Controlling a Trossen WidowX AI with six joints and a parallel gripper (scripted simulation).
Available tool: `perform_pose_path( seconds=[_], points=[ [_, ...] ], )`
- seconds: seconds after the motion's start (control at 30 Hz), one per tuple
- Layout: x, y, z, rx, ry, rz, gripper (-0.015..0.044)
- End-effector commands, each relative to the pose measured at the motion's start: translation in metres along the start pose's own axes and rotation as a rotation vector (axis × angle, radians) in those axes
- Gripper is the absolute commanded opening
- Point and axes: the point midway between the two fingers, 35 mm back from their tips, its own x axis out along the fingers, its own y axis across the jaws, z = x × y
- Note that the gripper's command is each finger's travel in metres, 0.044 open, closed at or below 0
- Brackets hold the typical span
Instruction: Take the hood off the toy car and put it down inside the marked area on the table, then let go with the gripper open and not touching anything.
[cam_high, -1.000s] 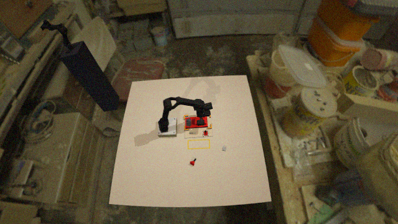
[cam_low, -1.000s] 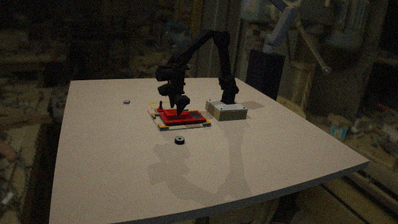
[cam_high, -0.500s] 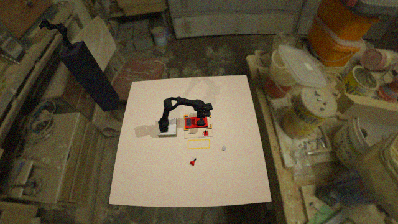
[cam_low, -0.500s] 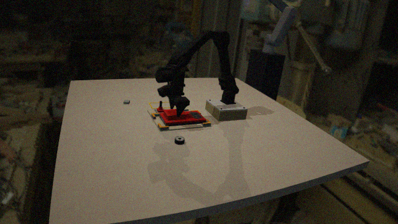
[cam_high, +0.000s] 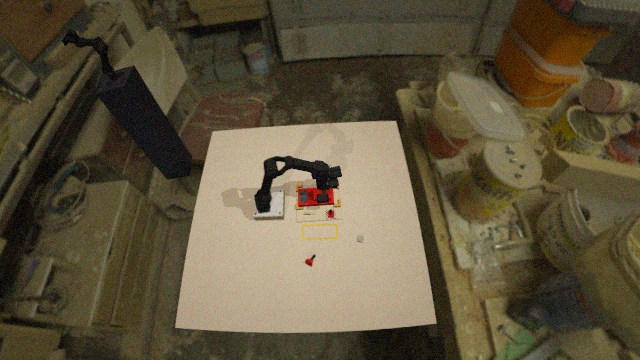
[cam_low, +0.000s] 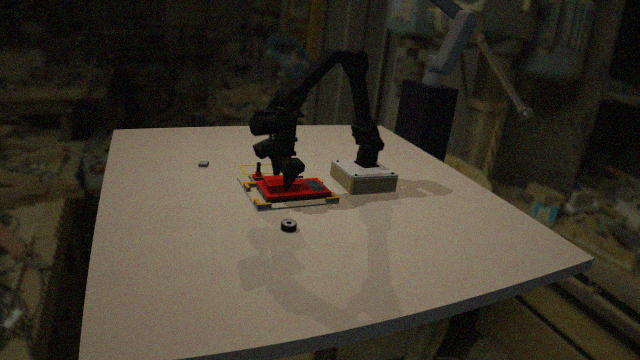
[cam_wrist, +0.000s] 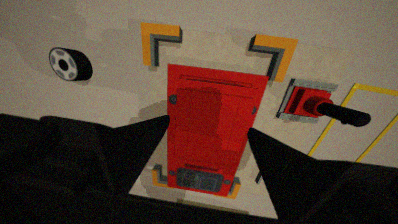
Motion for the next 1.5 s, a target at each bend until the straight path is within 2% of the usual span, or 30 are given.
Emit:
perform_pose_path(
  seconds=[0.0, 0.2, 0.3, 0.63, 1.0, 1.47],
  points=[
    [0.005, -0.001, -0.001, -0.007, 0.008, -0.006, 0.044],
    [0.007, -0.001, -0.002, -0.007, 0.008, -0.006, 0.044],
    [0.003, 0.0, 0.0, 0.0, 0.002, 0.0, 0.0361],
    [0.003, 0.0, 0.0, 0.0, 0.002, 0.0, 0.0295],
    [-0.002, 0.0, 0.0, 0.0, 0.002, -0.001, 0.0006],
    [-0.012, 0.0, 0.0, 0.0, 0.002, -0.001, 0.0]
  ],
)
